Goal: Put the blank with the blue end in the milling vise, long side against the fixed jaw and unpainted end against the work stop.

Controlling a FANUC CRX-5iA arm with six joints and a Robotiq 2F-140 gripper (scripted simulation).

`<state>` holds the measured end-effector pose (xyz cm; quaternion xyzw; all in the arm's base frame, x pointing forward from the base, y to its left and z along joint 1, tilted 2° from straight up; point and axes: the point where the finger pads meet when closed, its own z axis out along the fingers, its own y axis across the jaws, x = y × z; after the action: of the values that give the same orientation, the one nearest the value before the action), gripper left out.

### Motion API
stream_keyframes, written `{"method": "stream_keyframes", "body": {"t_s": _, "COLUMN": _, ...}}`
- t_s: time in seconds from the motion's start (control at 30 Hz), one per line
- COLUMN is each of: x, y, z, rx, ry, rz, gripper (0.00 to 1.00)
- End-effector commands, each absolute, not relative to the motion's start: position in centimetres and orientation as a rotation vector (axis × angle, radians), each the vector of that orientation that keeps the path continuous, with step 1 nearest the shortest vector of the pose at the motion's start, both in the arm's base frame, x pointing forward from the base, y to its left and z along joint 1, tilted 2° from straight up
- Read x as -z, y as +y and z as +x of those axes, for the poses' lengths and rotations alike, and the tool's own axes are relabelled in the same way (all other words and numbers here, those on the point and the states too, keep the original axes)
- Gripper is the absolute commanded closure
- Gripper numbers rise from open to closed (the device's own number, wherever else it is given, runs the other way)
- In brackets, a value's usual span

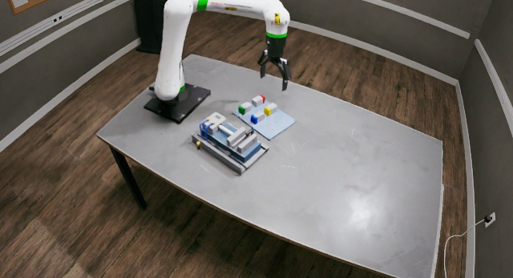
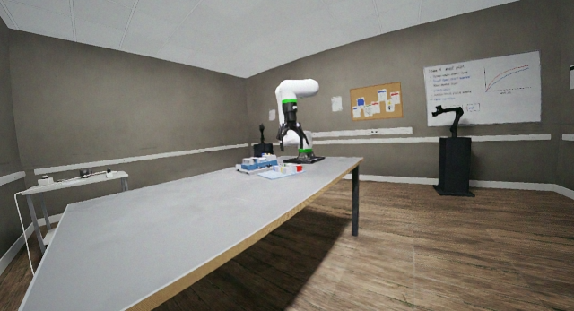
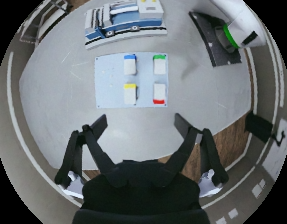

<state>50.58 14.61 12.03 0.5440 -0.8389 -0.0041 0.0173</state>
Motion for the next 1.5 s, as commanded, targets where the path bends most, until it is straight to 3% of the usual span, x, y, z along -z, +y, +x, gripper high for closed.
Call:
{"method": "stream_keyframes", "body": {"t_s": 0.0, "x": -12.20, "y": 15.18, "z": 50.82, "rx": 0.012, "ry": -2.608, "rz": 1.691, "gripper": 0.00}}
{"method": "stream_keyframes", "body": {"t_s": 1.47, "x": -12.13, "y": 14.64, "z": 50.65, "rx": 0.012, "ry": -2.608, "rz": 1.691, "gripper": 0.00}}
